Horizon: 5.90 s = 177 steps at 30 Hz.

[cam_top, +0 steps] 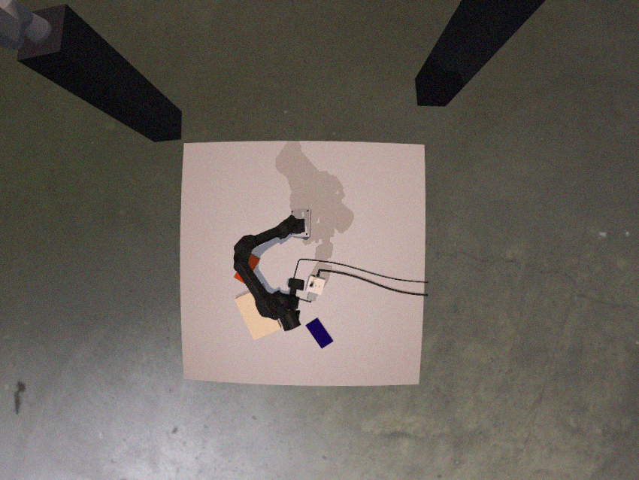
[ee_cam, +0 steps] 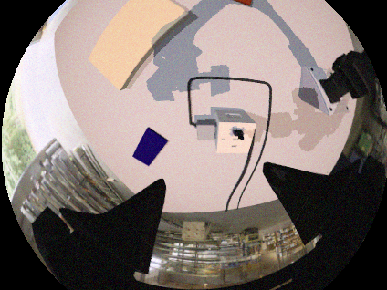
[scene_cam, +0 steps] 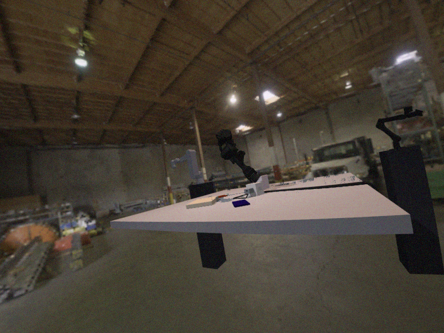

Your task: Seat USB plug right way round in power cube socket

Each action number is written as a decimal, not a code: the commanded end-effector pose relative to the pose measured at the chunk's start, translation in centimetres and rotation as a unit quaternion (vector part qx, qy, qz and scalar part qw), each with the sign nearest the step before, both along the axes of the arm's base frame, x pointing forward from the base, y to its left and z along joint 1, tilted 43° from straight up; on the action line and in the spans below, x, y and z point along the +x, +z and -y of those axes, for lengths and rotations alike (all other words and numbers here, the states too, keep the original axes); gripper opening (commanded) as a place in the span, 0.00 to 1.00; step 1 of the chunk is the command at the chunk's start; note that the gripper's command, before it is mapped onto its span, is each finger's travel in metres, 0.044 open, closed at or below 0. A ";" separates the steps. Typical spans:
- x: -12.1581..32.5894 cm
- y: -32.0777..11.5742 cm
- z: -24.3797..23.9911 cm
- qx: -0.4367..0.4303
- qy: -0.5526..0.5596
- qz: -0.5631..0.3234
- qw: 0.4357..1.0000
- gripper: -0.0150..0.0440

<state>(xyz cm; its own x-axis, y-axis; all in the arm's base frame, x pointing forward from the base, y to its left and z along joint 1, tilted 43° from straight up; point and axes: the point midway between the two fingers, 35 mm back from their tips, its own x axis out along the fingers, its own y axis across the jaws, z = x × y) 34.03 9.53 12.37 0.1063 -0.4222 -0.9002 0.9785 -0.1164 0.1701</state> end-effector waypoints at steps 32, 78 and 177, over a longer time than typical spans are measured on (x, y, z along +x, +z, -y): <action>-4.6 -10.1 2.2 -0.145 -0.105 -0.031 0.983 1.00; -4.6 -10.9 2.8 -0.141 -0.107 -0.030 0.984 0.25; -4.5 -8.8 1.1 -0.138 0.367 -0.333 0.857 0.25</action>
